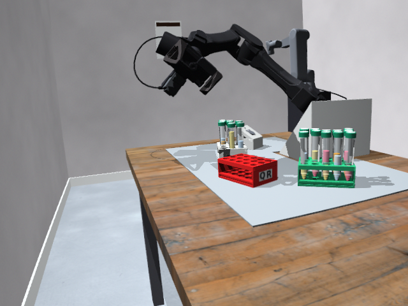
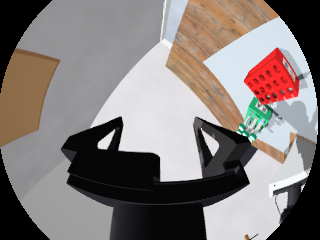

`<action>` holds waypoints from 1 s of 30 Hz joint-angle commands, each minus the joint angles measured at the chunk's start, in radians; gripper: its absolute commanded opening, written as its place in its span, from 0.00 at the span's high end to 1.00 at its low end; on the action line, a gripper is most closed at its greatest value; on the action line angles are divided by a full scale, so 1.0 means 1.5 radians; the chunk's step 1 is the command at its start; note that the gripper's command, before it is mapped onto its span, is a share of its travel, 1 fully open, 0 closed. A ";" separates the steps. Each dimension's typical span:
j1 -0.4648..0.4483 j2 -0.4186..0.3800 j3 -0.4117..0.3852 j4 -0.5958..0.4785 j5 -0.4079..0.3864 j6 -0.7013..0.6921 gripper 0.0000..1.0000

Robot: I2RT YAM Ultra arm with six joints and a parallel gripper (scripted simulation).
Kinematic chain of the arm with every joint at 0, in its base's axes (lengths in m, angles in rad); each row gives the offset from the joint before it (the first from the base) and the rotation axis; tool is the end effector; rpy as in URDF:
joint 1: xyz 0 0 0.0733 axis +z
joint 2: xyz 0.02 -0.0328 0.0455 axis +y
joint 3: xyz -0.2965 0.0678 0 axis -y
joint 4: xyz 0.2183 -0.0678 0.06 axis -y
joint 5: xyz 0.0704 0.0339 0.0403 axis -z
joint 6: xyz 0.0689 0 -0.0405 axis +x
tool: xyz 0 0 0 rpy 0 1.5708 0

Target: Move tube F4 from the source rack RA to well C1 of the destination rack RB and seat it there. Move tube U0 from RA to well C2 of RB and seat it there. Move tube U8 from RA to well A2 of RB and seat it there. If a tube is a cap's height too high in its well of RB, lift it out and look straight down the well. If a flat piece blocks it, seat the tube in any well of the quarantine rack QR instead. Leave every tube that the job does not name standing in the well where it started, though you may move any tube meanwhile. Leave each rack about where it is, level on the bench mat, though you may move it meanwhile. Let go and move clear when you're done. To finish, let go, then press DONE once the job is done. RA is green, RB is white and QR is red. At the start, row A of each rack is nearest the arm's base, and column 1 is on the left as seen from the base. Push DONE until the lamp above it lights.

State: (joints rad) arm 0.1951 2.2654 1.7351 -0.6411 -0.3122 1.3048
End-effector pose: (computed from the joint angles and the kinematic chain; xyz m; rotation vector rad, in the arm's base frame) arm 0.4677 0.1151 0.1626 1.4830 2.5721 0.7511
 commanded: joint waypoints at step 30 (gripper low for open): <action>0.066 0.018 0.012 -0.103 0.105 -0.094 0.70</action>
State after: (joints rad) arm 0.2398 2.2757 1.7222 -0.7269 -0.2043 1.2228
